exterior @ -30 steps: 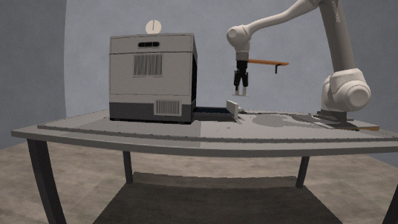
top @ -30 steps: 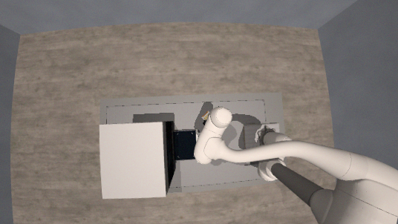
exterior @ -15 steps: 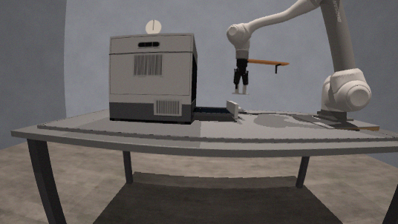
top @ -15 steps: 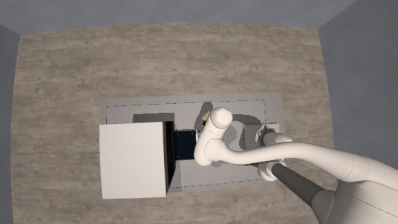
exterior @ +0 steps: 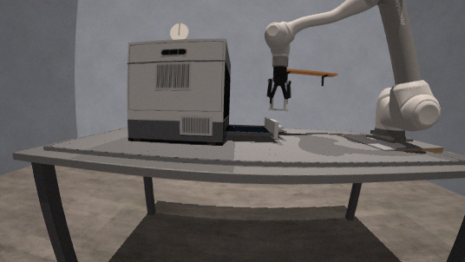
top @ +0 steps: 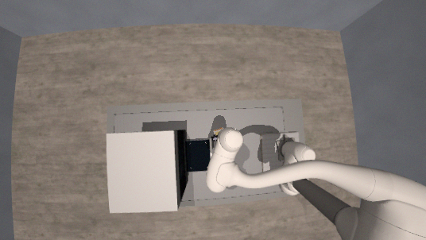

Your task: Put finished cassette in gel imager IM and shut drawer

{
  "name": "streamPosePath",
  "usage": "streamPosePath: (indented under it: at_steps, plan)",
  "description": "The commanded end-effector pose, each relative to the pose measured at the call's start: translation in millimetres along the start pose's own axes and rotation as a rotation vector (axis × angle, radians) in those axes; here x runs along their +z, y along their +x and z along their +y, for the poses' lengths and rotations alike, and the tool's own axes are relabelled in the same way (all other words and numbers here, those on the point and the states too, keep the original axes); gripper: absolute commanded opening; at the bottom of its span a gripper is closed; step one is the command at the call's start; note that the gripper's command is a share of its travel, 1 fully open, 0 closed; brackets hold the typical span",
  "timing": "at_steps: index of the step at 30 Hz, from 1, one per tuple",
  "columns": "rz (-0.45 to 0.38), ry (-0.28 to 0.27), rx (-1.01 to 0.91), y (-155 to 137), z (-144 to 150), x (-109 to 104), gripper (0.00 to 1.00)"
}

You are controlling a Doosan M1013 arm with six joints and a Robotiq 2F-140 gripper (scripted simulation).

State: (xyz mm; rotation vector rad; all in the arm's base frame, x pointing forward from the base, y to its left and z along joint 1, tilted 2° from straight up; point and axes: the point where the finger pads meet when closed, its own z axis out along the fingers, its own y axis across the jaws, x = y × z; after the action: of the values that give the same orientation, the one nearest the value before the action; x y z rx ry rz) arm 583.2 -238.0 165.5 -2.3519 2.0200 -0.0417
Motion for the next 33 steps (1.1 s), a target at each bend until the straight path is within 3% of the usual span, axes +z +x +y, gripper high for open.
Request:
streamPosePath:
  at_steps: [1,6,33]
  plan:
    - [0.006,-0.005,0.111,-11.5,-10.7,0.0,0.10]
    - [0.006,-0.005,0.260,-30.1,-27.5,0.2,0.10]
    - [0.006,-0.005,0.260,-115.3,-104.6,1.1,0.10]
